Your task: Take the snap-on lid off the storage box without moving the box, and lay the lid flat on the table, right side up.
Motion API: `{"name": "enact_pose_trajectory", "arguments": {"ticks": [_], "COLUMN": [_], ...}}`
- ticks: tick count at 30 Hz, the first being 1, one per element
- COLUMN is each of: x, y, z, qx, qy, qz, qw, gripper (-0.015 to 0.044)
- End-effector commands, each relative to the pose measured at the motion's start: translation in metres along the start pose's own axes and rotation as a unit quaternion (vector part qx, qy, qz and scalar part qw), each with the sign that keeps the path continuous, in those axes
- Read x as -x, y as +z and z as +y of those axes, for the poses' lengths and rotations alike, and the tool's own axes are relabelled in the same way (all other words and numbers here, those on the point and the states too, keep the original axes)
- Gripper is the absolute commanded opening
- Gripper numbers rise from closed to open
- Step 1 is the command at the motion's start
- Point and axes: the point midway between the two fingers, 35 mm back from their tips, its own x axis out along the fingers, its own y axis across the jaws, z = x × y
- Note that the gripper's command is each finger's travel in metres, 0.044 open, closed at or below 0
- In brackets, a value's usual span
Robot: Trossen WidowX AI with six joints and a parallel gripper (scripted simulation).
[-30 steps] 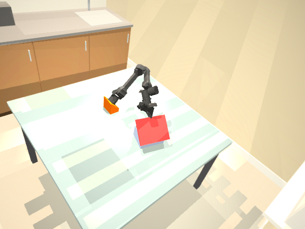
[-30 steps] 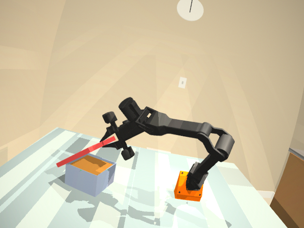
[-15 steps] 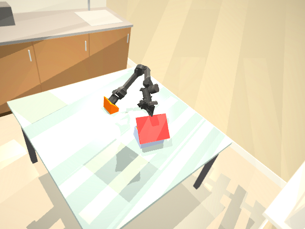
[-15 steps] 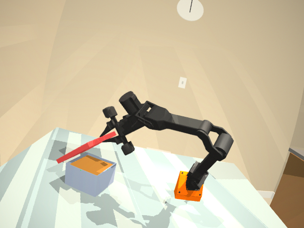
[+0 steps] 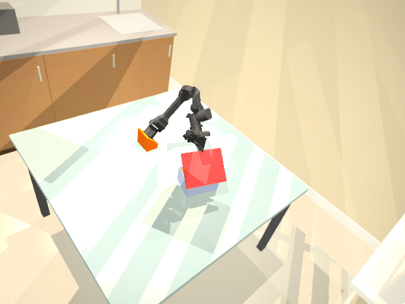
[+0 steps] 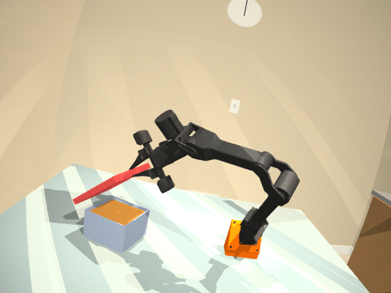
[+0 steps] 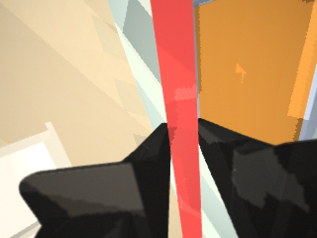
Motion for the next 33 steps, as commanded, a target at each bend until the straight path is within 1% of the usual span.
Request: {"name": "enact_pose_trajectory", "arguments": {"ticks": [1,8,33], "x": [0.005,0.007,0.009], "y": [0.0,0.001,0.053], "z": [0.007,0.009,0.002], "qx": [0.002,0.002,0.003], "qy": [0.004,0.004,0.004], "qz": [0.001,0.001,0.0], "qw": [1.0,1.0,1.0], "gripper": [0.0,0.0,0.0]}}
